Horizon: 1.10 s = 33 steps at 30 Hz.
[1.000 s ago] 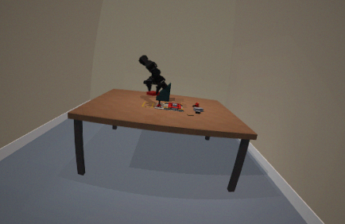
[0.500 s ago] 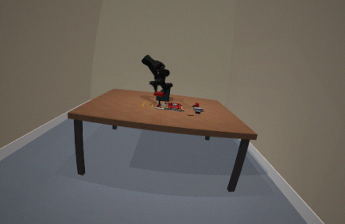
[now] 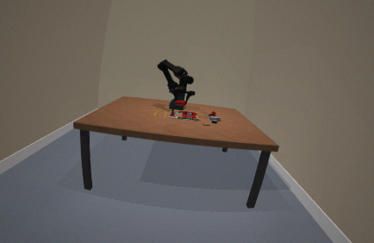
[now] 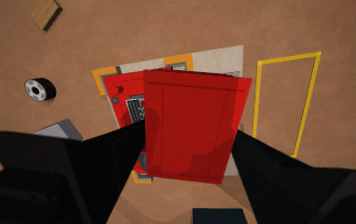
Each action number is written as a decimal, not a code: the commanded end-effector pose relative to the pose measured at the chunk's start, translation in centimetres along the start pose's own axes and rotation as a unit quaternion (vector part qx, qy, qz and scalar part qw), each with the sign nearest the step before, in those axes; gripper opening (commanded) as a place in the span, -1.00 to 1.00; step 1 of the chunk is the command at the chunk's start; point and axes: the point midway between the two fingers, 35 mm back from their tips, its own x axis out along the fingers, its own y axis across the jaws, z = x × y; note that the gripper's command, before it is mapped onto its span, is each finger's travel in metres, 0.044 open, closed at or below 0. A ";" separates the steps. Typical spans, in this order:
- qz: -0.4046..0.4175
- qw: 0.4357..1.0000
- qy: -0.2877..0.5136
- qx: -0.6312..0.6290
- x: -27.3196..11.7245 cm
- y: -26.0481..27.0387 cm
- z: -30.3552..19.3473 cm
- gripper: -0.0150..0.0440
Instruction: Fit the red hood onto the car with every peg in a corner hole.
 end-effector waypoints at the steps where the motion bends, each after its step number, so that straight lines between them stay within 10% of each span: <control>1: 0.002 1.000 -0.001 -0.025 -0.2 1.7 -0.3 -0.49; 33: -0.007 0.994 -0.004 -0.107 5.1 6.9 -2.3 -0.49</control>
